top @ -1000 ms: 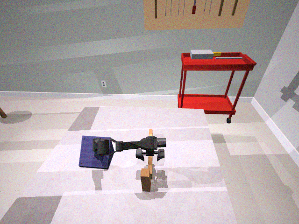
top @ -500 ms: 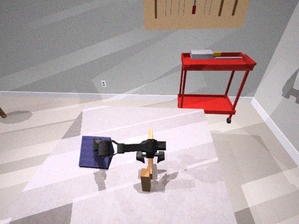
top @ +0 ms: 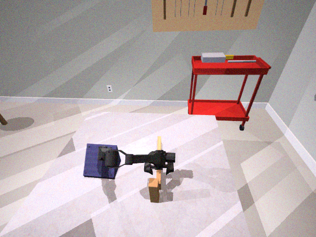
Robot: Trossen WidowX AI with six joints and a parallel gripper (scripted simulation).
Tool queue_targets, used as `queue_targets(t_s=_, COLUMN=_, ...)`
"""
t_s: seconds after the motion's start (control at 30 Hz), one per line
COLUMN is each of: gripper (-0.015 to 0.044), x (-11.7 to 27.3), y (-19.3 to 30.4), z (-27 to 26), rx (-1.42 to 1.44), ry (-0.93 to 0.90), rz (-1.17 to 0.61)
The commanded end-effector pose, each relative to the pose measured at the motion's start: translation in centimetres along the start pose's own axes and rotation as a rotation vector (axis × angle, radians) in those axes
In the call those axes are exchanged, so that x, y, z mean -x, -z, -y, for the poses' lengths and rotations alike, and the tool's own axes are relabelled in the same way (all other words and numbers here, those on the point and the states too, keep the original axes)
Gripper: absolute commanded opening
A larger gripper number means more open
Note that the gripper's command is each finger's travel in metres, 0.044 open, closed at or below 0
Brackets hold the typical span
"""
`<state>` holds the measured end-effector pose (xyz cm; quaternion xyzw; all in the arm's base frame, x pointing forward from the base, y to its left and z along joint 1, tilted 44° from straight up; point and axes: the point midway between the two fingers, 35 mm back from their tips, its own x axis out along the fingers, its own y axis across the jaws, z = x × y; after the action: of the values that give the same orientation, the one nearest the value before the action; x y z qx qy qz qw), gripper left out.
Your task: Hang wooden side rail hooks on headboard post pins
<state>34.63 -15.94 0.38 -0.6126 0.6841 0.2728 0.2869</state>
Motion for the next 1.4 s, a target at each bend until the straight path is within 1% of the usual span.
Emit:
queue_targets(t_s=0.0, gripper=0.0440, x=-0.85, y=-0.20, z=-0.38, rx=0.013, ry=-0.012, rz=-0.004)
queue_targets(t_s=0.13, gripper=0.0440, x=-0.88, y=-0.20, z=-0.38, rx=0.013, ry=-0.012, rz=-0.004)
queue_targets(t_s=0.53, gripper=0.0125, x=-0.88, y=-0.20, z=-0.38, rx=0.013, ry=-0.012, rz=-0.004)
queue_targets(t_s=0.73, gripper=0.0085, x=-0.88, y=-0.20, z=-0.38, rx=0.013, ry=-0.012, rz=-0.004)
queue_targets(t_s=0.83, gripper=0.0006, x=-0.88, y=-0.20, z=-0.38, rx=0.013, ry=-0.012, rz=-0.004)
queue_targets(t_s=1.1, gripper=0.0000, x=-0.82, y=-0.21, z=-0.37, rx=0.006, ry=-0.012, rz=-0.004)
queue_targets(t_s=1.37, gripper=0.0000, x=-0.78, y=-0.22, z=-0.32, rx=-0.061, ry=-0.012, rz=-0.005)
